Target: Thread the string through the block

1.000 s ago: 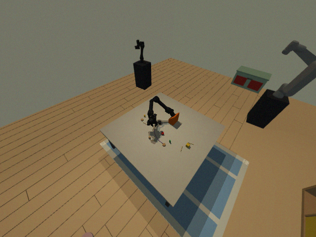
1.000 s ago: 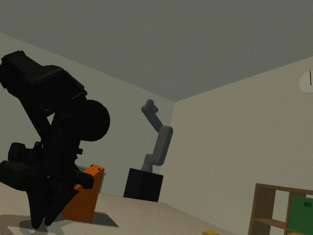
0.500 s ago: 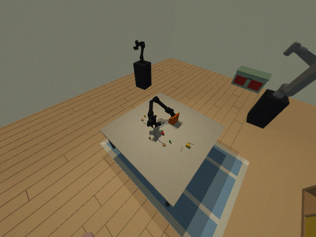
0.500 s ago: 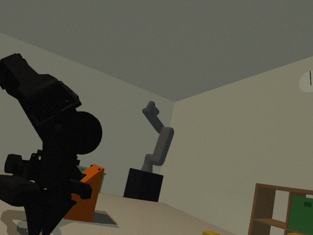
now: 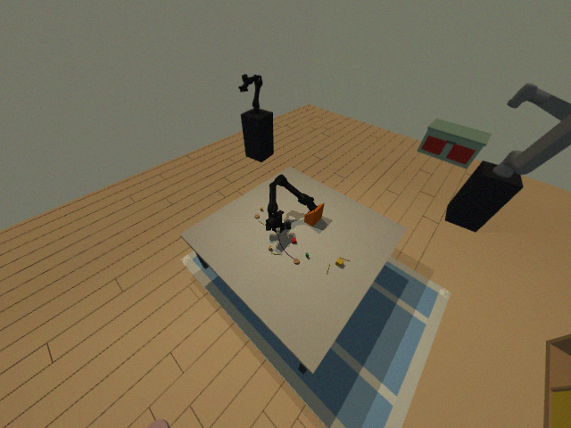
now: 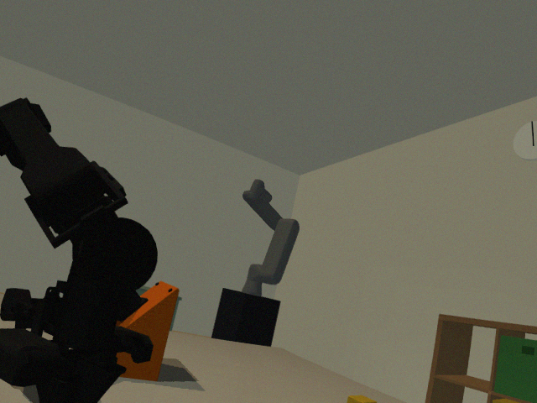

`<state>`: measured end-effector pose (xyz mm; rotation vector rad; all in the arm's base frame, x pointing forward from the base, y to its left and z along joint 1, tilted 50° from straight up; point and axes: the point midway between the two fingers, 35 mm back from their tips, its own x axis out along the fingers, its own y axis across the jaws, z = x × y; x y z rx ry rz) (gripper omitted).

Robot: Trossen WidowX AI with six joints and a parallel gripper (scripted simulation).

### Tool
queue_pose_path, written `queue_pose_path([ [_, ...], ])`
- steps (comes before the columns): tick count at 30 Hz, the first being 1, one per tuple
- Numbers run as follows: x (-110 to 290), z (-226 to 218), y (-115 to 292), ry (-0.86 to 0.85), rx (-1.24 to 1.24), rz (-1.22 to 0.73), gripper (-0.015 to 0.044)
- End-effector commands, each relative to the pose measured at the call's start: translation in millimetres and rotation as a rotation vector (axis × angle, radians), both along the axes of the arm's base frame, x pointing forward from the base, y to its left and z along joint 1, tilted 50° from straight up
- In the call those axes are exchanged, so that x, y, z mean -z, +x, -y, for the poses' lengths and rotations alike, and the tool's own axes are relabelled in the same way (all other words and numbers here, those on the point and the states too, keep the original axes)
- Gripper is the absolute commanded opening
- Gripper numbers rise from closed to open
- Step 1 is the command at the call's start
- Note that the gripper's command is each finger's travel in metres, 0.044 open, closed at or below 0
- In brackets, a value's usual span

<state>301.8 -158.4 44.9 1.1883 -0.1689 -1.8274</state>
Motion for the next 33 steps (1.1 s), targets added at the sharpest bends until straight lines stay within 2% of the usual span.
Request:
queue_pose_path([
  [1, 4, 5, -2, -0.004, -0.002, -0.007, 0.0120],
  [9, 9, 11, -4, -0.006, -0.002, -0.007, 0.0120],
  [14, 8, 10, -3, -0.002, 0.002, -0.002, 0.0000],
  [33, 0, 0, 0, 0.000, 0.001, -0.001, 0.0000],
])
